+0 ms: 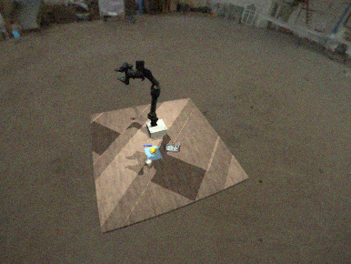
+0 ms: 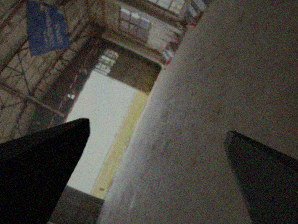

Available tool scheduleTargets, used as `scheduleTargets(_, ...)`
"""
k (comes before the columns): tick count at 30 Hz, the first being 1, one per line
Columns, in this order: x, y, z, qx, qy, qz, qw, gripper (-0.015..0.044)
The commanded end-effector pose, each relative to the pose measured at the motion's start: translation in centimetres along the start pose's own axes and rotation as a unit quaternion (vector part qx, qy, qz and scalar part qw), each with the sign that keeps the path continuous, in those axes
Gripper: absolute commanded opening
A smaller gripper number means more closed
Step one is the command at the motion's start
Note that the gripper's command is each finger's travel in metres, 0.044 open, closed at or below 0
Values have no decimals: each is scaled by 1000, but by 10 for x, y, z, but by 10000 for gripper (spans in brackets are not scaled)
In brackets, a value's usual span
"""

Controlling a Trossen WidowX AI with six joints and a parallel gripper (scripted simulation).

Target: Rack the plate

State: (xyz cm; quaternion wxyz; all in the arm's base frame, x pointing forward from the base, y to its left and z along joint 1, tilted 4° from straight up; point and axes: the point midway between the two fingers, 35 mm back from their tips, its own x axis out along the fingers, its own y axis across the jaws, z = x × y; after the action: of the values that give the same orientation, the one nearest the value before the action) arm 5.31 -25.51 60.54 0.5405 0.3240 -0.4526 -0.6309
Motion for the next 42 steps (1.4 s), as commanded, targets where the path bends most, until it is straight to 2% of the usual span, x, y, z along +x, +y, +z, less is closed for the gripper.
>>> scheduleTargets(1,0,0,-1,-1,1,0,1000,400)
scheduleTargets(11,10,-10,-64,-98,83,1,992,400)
scheduleTargets(21,13,-36,-137,-232,168,2,958,400)
scheduleTargets(31,4,-73,-217,-359,265,13,895,400)
scheduleTargets(42,-22,-124,-295,-481,366,38,796,400)
